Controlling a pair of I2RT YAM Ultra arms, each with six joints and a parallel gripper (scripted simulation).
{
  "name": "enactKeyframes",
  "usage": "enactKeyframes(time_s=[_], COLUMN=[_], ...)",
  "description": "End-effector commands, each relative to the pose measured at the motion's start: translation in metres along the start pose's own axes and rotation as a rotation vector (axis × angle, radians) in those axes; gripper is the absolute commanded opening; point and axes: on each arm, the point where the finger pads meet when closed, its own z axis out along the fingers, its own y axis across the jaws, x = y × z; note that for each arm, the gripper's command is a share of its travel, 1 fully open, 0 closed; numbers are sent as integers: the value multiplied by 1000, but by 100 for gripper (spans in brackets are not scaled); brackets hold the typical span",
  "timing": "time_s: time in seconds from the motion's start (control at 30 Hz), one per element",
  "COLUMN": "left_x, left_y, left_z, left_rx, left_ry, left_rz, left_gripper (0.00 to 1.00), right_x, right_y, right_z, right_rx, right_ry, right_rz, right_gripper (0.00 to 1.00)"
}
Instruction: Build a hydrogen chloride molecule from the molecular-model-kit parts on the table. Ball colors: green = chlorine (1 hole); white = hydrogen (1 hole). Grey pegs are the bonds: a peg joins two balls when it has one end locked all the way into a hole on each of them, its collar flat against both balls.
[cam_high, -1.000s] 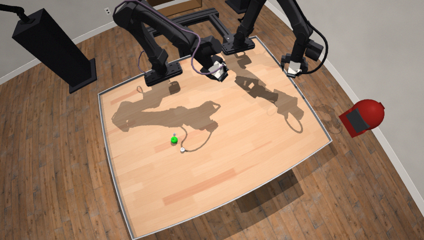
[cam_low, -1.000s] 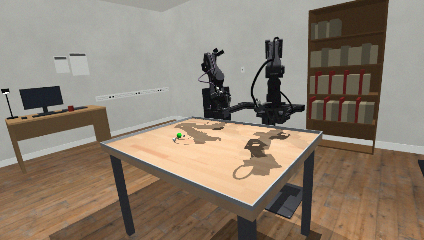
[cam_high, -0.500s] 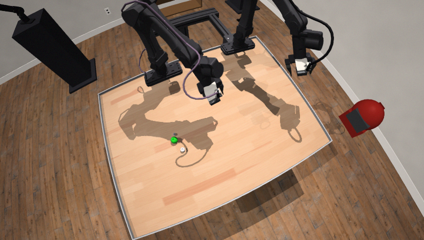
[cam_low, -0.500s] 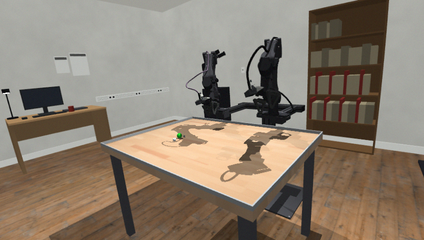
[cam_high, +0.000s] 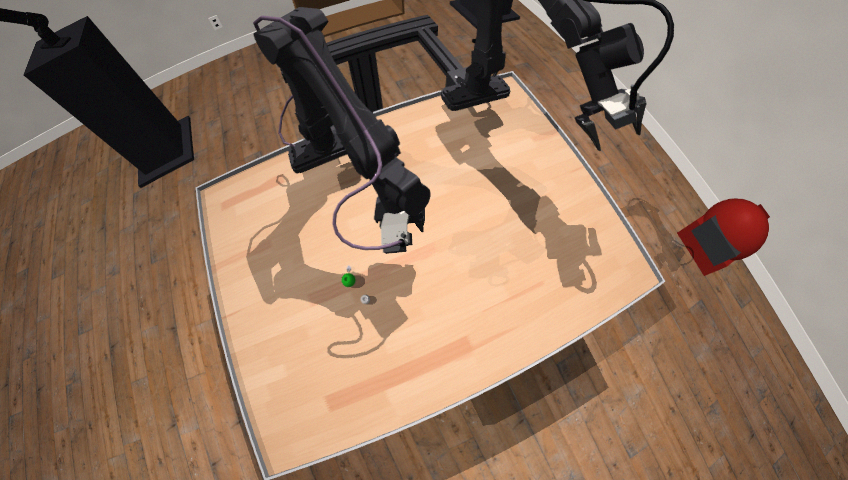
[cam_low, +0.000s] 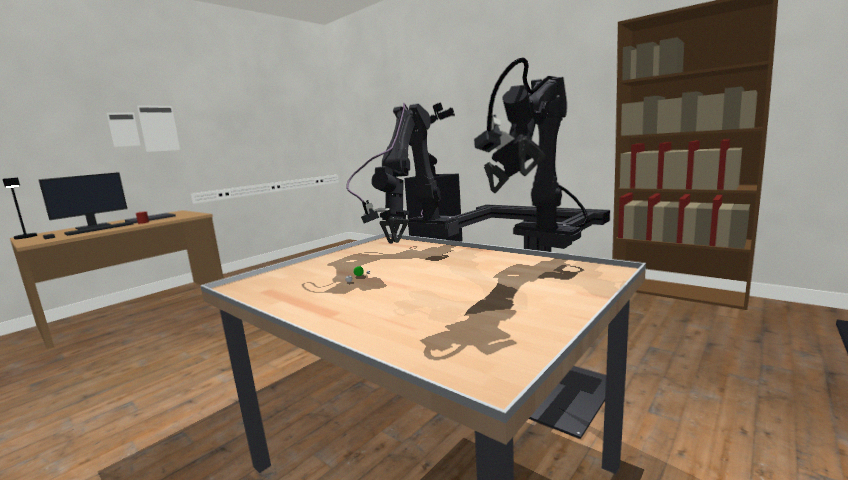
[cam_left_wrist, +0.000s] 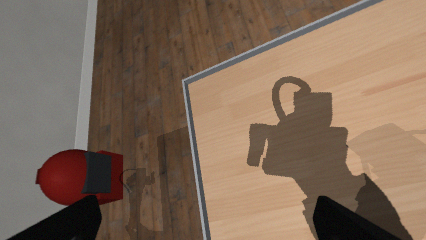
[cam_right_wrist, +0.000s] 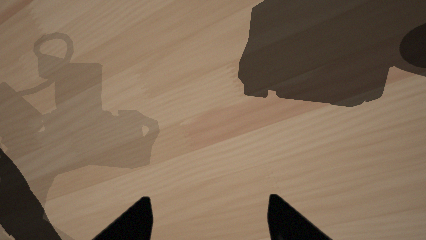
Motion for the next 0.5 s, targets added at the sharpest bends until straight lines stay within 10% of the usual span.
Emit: enactKeyframes(time_s=[0.0,0.47], left_x=[-29,-104], left_y=[7,11], left_z=[-17,-85], left_rx=[-59,-73], left_ry=[-121,-453], left_rz=[-88,-307], left_gripper=[100,100], right_x=[-19,-60], right_y=[-2,-79], right_z=[-3,23], right_rx=[13,158], right_ry=[-17,26], right_rz=[53,323], right_gripper=[54,54])
